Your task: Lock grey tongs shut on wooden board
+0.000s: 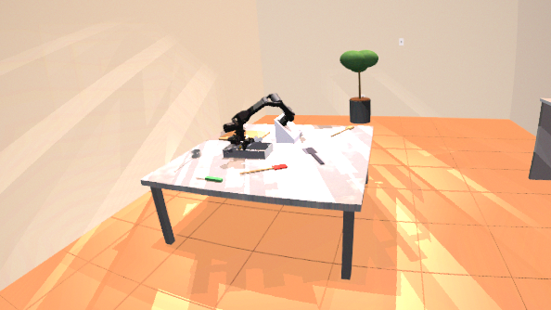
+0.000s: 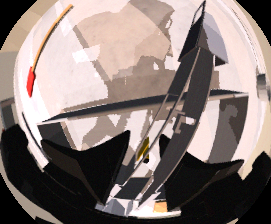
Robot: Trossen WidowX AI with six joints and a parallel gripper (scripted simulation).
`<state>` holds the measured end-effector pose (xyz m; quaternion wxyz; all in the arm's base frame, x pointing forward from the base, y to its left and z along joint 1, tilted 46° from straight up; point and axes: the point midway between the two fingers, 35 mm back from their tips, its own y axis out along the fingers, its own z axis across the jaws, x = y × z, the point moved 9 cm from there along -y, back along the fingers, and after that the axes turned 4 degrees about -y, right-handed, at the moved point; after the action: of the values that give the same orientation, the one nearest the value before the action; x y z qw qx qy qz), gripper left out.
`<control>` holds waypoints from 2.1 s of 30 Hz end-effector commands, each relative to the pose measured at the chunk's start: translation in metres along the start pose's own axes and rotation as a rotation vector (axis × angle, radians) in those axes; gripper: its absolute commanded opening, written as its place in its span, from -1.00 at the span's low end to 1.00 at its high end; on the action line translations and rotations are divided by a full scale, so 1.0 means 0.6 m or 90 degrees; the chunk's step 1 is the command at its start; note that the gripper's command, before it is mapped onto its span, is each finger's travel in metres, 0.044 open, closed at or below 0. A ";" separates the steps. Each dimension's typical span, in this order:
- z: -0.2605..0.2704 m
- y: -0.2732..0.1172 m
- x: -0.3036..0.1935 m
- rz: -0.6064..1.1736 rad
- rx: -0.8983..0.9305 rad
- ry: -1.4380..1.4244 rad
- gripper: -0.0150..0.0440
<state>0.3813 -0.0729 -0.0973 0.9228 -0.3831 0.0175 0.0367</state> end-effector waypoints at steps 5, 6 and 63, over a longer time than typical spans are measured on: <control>0.000 0.000 0.000 0.001 -0.002 0.000 -0.10; 0.000 0.000 0.000 0.001 -0.002 0.000 -0.13; -0.069 -0.223 -0.031 0.003 -0.011 -0.104 -1.00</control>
<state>0.3810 -0.1832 -0.0241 0.9203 -0.3840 -0.0367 0.0647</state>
